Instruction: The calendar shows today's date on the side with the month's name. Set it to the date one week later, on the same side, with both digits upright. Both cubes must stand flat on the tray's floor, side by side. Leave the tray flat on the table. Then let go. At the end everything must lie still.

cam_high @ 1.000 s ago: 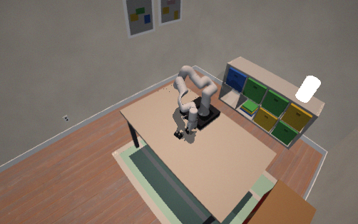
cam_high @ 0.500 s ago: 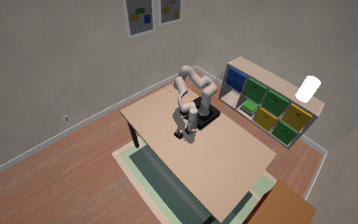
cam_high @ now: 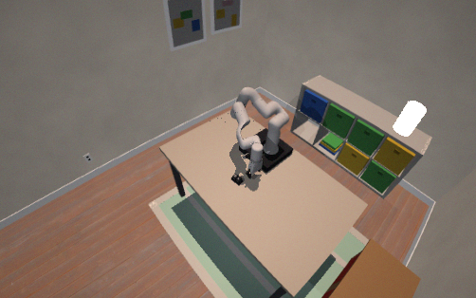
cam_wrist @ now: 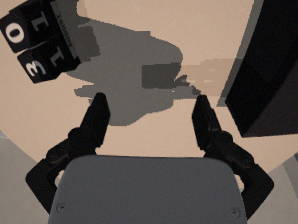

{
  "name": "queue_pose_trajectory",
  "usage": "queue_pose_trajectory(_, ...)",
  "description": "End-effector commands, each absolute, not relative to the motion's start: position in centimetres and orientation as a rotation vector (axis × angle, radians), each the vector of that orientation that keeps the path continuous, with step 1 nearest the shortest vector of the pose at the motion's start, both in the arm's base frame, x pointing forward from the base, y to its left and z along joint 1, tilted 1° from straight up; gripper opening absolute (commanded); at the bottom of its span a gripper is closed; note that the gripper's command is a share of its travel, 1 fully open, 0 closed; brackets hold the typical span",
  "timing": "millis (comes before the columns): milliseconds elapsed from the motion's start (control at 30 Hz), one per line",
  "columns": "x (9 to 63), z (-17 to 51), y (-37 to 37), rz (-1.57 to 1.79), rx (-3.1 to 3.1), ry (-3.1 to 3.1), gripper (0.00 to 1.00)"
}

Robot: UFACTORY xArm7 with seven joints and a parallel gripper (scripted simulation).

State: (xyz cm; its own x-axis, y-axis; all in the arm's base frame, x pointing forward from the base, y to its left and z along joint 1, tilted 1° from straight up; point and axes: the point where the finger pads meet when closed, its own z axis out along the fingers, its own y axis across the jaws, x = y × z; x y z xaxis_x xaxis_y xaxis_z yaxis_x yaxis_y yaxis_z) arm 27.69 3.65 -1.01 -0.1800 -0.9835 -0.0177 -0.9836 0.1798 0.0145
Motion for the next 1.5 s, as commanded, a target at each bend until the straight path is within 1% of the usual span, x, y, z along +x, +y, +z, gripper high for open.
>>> queue_pose_trajectory(0,27.8,-1.0,3.7,0.033,-2.008,2.408,1.00)
queue_pose_trajectory(833,27.9,0.5,3.6,0.033,-2.008,2.408,1.00)
queue_pose_trajectory(1033,30.2,0.5,3.4,0.033,-2.008,2.408,1.00)
queue_pose_trajectory(1333,31.3,0.5,3.3,0.033,-2.008,2.408,1.00)
queue_pose_trajectory(1467,33.0,0.4,3.1,0.033,-2.008,2.408,1.00)
